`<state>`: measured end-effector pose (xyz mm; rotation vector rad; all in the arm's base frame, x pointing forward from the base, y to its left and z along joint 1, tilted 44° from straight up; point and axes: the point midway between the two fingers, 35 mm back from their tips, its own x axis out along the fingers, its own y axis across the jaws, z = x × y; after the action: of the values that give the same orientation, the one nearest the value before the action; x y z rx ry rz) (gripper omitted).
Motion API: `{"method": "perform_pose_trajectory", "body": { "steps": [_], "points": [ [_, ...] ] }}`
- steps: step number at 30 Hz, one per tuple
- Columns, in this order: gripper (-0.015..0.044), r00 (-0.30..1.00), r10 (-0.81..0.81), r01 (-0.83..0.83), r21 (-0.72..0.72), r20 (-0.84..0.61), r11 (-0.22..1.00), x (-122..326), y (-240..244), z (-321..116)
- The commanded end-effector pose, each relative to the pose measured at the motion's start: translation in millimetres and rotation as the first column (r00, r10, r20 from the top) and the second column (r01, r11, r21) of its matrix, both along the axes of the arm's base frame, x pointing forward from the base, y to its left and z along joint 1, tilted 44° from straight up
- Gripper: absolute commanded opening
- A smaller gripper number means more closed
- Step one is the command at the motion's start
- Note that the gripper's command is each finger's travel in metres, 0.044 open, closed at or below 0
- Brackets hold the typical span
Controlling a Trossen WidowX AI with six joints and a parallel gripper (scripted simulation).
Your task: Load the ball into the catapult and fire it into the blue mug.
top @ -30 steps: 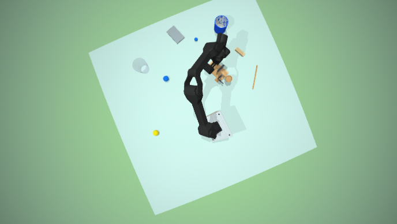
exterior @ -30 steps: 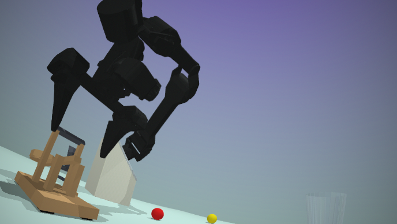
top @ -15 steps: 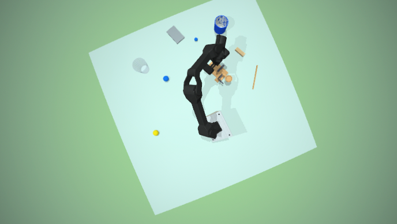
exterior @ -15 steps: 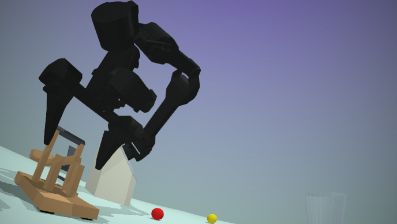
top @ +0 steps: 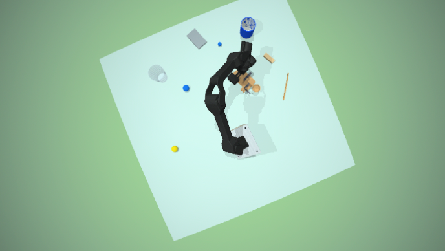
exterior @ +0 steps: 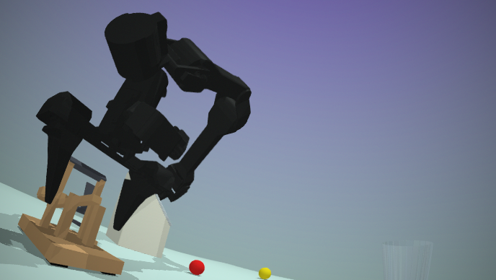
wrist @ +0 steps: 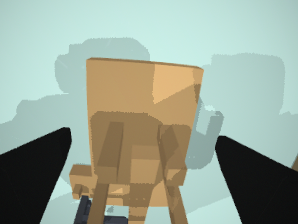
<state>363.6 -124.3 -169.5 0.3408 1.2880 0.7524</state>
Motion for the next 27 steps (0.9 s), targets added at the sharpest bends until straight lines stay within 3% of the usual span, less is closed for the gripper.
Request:
{"method": "perform_pose_trajectory", "body": {
  "steps": [1,10,21,27],
  "points": [
    [0.044,1.0,-0.003,0.003,0.009,-0.009,1.0,-1.8,7.4,-7.2],
    [0.044,1.0,-0.002,0.003,0.01,-0.009,1.0,-1.7,12.5,-12.3],
    [0.0151,1.0,0.002,-0.002,0.003,-0.003,1.0,-0.4,10.2,-9.9],
    [0.0111,1.0,0.002,-0.002,0.003,-0.003,1.0,-0.4,10.2,-9.9]
  ]
}}
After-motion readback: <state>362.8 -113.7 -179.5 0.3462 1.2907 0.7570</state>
